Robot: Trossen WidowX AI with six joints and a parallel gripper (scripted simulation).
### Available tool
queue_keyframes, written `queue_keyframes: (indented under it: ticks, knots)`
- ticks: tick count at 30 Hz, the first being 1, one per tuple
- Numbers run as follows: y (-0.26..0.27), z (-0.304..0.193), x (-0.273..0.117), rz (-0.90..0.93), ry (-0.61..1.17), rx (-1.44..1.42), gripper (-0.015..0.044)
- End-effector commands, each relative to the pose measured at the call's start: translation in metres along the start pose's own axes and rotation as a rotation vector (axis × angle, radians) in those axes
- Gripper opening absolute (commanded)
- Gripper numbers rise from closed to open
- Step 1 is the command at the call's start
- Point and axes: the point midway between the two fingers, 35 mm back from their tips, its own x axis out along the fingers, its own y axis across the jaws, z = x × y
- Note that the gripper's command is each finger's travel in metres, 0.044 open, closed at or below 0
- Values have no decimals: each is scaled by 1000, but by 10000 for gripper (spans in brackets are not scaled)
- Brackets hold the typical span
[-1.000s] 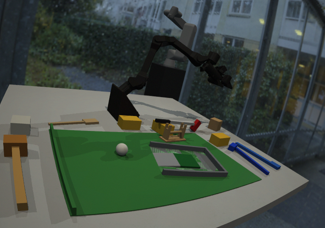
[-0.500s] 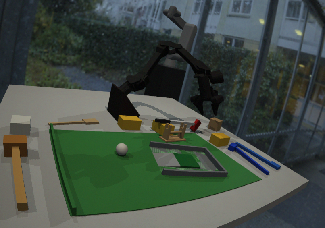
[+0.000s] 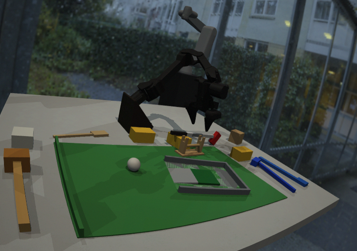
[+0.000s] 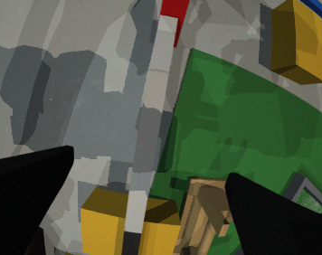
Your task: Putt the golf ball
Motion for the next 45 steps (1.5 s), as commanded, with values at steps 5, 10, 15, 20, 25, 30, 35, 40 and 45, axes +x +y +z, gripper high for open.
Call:
queue_keyframes:
  ticks: [5, 10, 15, 20, 25, 30, 35, 40, 45]
  knots:
    - [4, -5, 13, 16, -17, 0, 440]
    - [5, -6, 22, 15, -18, 0, 440]
    - [5, -8, 36, 16, -18, 0, 440]
    - [5, -9, 45, 15, -20, 0, 440]
    - [5, -10, 48, 15, -20, 0, 440]
    - [5, -11, 55, 15, -20, 0, 440]
    - [5, -12, 63, 15, -20, 0, 440]
    - [5, -13, 68, 15, -21, 0, 440]
    - [5, -10, 66, 13, -28, -8, 361]
